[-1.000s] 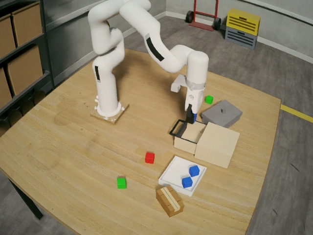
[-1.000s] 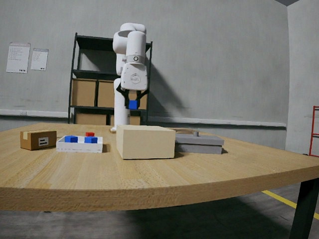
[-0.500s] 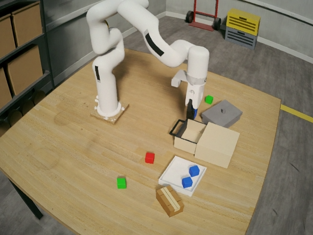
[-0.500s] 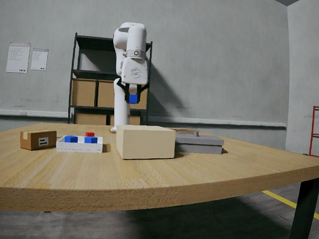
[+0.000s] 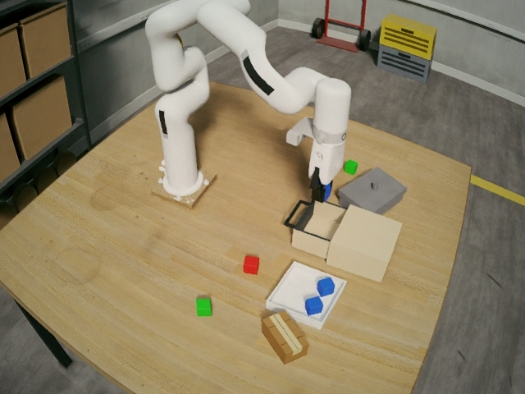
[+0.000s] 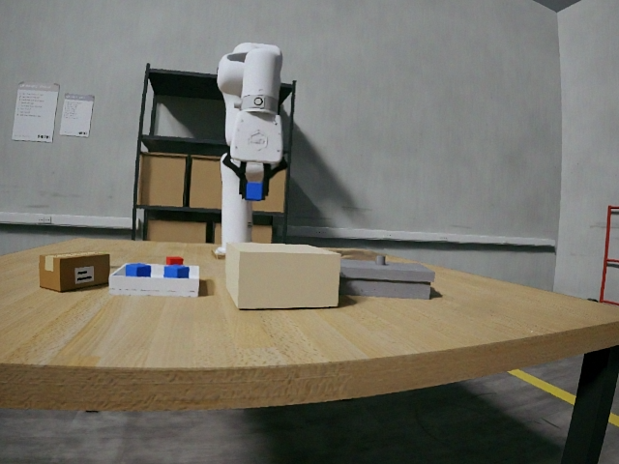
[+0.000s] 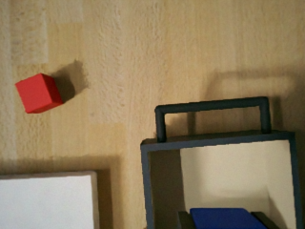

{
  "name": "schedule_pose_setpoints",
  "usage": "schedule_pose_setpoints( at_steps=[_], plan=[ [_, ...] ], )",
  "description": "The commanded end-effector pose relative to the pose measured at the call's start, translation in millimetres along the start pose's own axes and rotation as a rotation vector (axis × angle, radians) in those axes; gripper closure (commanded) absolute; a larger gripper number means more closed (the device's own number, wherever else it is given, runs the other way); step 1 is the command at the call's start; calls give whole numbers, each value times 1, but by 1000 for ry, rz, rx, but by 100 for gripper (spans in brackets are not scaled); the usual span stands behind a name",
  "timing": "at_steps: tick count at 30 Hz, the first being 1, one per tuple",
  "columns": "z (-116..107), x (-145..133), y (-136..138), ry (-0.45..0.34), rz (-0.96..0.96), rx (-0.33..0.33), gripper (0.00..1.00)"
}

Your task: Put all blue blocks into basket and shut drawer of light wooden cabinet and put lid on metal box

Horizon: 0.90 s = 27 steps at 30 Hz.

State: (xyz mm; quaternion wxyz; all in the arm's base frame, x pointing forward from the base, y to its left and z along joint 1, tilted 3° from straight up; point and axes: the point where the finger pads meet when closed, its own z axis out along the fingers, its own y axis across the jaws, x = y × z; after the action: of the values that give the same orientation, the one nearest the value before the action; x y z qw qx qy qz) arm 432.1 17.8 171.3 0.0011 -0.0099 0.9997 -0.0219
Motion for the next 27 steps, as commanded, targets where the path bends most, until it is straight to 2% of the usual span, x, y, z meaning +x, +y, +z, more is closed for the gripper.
schedule_pose_setpoints(
  at_steps=[1, 2, 6, 17, 19, 20, 27],
  plan=[
    [-2, -6, -11, -4, 194, 3, 100],
    [-2, -6, -11, -4, 194, 3, 100],
    [-2, -12, -27, -5, 452, 1, 100],
    [-3, -29, -89, -7, 975, -17, 100],
    [-3, -29, -89, -7, 975, -17, 100],
    [-3, -30, -95, -8, 1120, -20, 100],
    [-2, -35, -126, -7, 1430, -32, 100]
  ],
)
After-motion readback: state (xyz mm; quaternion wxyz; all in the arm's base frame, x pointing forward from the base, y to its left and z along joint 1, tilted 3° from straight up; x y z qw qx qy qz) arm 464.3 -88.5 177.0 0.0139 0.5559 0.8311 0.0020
